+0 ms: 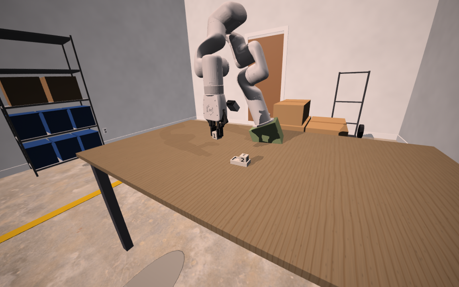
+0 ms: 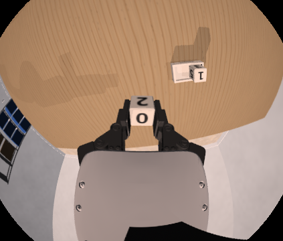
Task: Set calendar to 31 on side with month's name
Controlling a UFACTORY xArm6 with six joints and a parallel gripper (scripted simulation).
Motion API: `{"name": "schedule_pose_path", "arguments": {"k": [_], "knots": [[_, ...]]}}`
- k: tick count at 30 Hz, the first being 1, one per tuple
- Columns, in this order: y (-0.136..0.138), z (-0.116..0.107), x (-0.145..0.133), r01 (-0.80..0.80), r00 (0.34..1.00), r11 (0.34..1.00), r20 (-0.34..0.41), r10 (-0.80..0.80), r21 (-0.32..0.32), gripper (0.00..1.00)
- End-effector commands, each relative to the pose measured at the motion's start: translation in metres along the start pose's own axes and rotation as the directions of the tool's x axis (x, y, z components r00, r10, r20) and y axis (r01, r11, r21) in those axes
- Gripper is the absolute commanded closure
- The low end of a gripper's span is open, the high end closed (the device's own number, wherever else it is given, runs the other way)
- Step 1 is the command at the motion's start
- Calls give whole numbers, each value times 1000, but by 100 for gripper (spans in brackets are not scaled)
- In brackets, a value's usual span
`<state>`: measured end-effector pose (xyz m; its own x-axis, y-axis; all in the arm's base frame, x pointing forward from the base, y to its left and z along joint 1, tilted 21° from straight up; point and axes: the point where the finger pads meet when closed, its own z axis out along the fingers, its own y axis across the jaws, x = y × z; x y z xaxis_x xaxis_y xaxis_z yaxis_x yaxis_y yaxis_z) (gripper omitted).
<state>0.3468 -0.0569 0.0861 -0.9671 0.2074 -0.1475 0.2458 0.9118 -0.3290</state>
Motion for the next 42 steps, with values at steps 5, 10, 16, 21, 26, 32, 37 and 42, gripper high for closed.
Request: {"name": "schedule_pose_path", "arguments": {"k": [5,10,16,21,26,32,37,42], "knots": [[-1,-4,-1,0,1000,1000,0,0,1,73],[-1,-4,-1,23,1000,1000,0,-23,1,73],[-1,-4,-1,129,992,992,0,-129,1,73],[-1,-4,-1,262,965,965,0,-262,1,73],[-1,-4,0,392,920,920,-1,-392,1,73],[-1,-4,0,539,842,842,-1,-539,1,73],[-1,-4,0,641,768,768,-1,-641,0,73],[-1,-4,0,740,673,673,-1,-740,0,73]]}}
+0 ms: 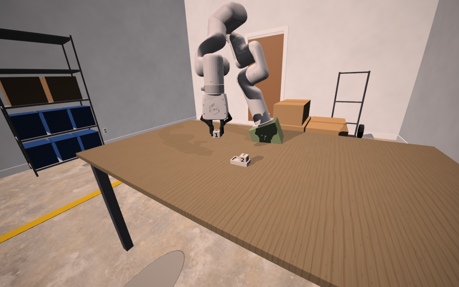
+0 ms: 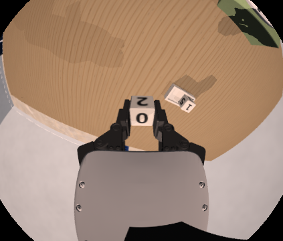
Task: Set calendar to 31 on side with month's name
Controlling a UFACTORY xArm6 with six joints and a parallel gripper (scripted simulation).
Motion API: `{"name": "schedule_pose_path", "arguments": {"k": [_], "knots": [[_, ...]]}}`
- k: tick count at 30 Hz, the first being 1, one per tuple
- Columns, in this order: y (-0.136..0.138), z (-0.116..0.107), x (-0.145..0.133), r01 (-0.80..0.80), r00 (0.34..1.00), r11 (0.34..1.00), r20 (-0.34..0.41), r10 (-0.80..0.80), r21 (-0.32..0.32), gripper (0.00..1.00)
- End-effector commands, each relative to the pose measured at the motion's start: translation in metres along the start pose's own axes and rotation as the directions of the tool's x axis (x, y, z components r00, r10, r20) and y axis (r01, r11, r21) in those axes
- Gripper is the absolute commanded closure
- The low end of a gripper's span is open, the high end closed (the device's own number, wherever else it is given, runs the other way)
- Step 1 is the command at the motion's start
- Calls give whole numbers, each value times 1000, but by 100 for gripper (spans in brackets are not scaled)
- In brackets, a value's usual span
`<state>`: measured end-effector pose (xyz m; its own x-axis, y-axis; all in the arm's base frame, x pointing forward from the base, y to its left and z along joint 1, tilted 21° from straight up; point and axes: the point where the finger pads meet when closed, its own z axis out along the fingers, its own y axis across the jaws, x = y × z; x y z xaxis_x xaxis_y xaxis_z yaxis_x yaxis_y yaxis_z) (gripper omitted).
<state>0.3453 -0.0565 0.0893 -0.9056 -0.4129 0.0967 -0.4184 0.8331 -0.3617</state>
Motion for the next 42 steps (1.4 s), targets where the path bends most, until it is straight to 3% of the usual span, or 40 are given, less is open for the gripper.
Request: {"name": "schedule_pose_path", "arguments": {"k": [1,11,14,16,29,32,33,42], "knots": [[-1,-1,-1,172,985,985,6,-172,-13,73],[-1,-1,-1,433,901,901,9,-433,-11,73],[-1,-1,-1,435,900,900,9,-435,-11,73],[-1,-1,-1,540,842,842,10,-540,-10,73],[0,-1,0,795,607,607,13,-794,-6,73],[0,-1,0,810,587,587,13,-810,-6,73],[0,-1,0,854,521,521,14,-854,-5,73],[0,-1,0,951,310,310,14,-951,-1,73]]}}
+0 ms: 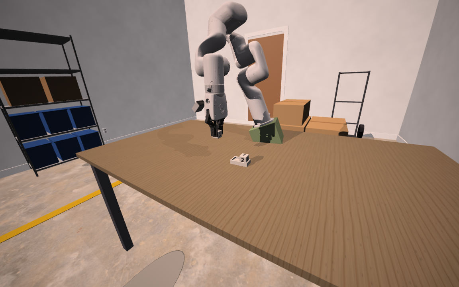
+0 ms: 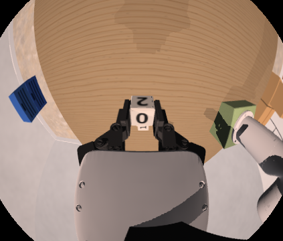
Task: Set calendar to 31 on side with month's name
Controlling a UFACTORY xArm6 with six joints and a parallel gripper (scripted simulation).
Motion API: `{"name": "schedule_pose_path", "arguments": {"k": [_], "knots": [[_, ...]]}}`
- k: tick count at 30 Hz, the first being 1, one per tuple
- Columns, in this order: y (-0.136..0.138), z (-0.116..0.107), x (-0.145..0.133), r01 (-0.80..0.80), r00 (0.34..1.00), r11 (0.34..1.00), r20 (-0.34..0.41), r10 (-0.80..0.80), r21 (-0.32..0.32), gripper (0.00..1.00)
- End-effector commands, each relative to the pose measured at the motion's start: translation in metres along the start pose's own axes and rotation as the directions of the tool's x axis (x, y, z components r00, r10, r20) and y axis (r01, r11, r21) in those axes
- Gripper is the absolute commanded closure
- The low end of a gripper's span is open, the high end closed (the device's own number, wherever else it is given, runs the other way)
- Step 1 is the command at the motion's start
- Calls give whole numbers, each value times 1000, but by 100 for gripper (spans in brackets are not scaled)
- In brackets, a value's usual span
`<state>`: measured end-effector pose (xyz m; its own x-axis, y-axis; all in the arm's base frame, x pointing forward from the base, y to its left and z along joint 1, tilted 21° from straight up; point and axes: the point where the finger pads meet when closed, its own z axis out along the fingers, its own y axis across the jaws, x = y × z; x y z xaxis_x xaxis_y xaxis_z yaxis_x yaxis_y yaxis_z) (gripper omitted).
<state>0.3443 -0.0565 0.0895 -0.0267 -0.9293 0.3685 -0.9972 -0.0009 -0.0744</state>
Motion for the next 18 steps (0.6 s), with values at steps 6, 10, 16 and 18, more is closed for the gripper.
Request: {"name": "schedule_pose_path", "arguments": {"k": [6,10,16,18], "knots": [[-1,-1,0,249,968,968,16,-249,0,73],[-1,-1,0,396,918,918,16,-396,2,73],[-1,-1,0,540,841,841,15,-540,5,73],[-1,-1,0,584,811,812,15,-584,6,73]]}}
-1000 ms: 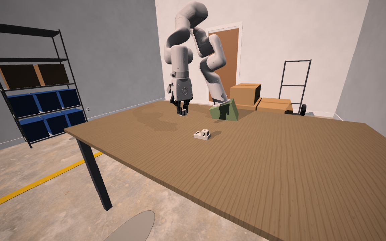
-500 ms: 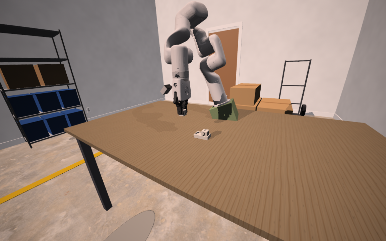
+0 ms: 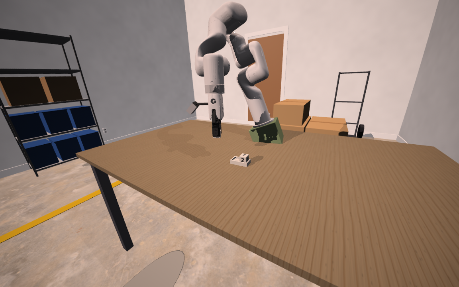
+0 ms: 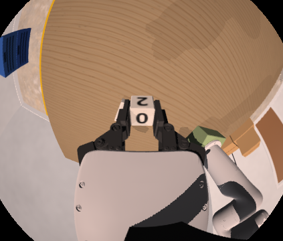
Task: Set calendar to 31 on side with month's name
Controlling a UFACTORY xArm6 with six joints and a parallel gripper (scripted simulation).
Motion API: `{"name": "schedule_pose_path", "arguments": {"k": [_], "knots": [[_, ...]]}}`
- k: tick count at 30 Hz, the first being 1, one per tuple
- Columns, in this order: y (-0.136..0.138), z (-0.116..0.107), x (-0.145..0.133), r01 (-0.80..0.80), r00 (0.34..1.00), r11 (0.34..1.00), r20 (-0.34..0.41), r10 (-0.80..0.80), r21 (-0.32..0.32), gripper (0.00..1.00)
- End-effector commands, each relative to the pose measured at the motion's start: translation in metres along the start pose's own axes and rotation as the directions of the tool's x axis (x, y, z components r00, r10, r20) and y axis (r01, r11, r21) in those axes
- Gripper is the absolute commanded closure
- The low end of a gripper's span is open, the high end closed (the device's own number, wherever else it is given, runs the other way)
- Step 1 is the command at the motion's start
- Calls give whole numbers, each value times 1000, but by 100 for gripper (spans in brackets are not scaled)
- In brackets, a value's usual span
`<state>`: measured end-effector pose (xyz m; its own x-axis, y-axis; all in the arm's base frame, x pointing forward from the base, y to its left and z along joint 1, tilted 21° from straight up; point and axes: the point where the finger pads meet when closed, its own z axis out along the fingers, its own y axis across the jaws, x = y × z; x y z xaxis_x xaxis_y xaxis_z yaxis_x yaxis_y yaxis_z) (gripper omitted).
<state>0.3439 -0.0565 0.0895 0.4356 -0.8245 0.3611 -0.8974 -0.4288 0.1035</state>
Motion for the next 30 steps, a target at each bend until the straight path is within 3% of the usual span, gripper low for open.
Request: {"name": "schedule_pose_path", "arguments": {"k": [1,6,13,20,22,30], "knots": [[-1,-1,1,169,985,986,14,-169,6,73],[-1,-1,1,242,970,970,14,-242,7,73],[-1,-1,1,438,899,899,12,-438,10,73],[-1,-1,1,619,785,785,10,-619,12,73],[-1,-1,1,619,785,785,10,-619,12,73],[0,-1,0,794,608,608,7,-794,14,73]]}}
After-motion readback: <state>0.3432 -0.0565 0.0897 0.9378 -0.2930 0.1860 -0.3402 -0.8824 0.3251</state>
